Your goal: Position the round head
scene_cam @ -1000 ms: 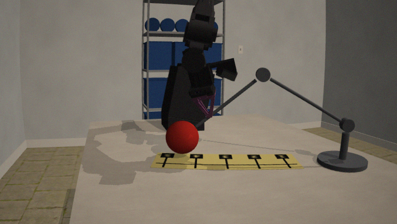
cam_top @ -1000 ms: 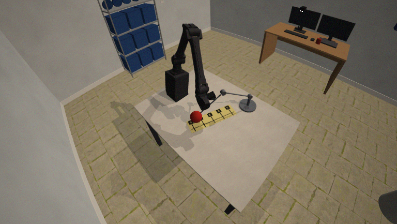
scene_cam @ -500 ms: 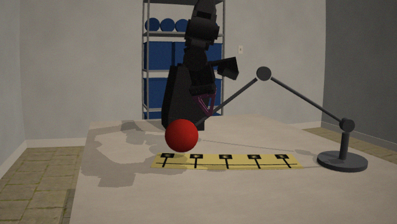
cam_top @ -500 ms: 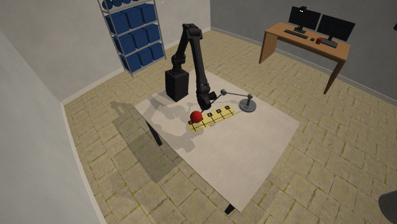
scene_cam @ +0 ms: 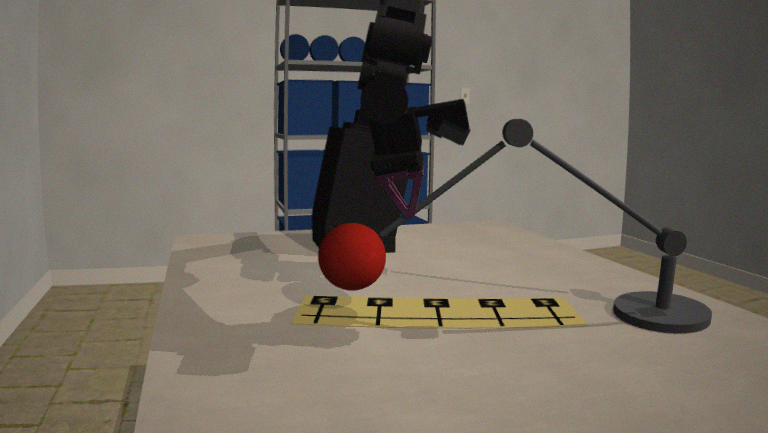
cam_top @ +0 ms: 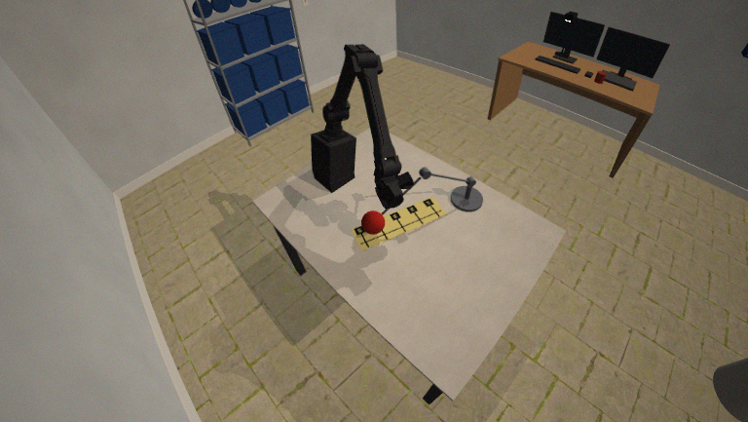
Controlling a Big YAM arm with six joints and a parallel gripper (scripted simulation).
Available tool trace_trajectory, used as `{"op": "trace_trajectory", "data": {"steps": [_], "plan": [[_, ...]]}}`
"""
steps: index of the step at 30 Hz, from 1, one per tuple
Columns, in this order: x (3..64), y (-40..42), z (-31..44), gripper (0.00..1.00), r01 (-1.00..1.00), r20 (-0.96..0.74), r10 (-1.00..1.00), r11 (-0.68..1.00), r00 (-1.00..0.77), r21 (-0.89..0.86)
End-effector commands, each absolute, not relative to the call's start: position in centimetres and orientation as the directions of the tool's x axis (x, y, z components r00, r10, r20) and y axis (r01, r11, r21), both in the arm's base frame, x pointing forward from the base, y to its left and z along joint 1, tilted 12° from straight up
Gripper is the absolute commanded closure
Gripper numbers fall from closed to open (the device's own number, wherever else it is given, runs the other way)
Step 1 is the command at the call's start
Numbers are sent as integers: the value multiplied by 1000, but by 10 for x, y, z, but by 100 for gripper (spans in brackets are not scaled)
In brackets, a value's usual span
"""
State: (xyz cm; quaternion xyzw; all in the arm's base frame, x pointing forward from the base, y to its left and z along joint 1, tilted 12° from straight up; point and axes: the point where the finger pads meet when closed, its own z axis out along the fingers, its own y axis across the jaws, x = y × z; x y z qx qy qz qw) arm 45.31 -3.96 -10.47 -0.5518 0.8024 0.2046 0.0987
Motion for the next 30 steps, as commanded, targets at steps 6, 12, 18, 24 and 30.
{"op": "trace_trajectory", "data": {"steps": [6,12,18,24,30], "plan": [[523,-3,-60,100,-946,-446,-834,294,-325,140],[531,5,-55,100,-949,-455,-833,287,-314,128],[535,15,-51,100,-952,-469,-829,281,-303,118],[537,25,-48,100,-954,-479,-826,279,-298,113],[542,27,-41,100,-954,-489,-821,280,-295,105]]}}
